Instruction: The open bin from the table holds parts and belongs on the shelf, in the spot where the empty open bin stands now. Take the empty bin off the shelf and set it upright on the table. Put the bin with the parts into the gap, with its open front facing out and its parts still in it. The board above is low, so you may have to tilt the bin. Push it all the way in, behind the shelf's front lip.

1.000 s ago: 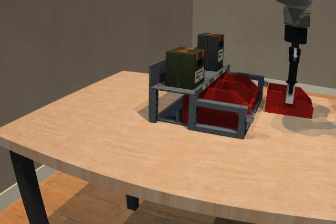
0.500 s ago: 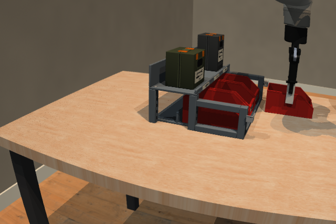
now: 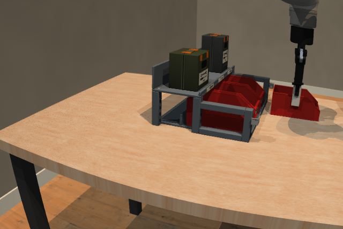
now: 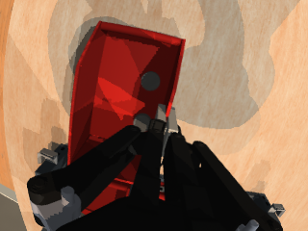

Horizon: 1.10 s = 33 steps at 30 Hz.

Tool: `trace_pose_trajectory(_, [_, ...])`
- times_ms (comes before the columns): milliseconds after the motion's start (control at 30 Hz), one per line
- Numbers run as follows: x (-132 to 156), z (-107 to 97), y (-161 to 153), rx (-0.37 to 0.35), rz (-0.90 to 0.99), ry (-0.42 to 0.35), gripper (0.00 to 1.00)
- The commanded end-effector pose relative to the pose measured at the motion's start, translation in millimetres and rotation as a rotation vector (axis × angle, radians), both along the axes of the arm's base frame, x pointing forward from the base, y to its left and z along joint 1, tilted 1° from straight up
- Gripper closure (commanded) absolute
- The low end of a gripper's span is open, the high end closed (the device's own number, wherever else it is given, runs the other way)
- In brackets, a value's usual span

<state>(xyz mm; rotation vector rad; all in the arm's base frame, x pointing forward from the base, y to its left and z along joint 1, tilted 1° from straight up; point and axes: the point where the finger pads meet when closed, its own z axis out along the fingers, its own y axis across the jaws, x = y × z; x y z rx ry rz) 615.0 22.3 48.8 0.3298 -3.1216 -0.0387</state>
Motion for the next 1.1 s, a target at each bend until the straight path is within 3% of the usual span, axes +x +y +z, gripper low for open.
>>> trace_pose_trajectory(0, [0, 1, 0, 0.000, 0.000, 0.000, 0.90])
trace_pose_trajectory(633, [0, 24, -1, 0.000, 0.000, 0.000, 0.90])
trace_pose_trajectory(1067, [0, 63, -2, 0.000, 0.000, 0.000, 0.90])
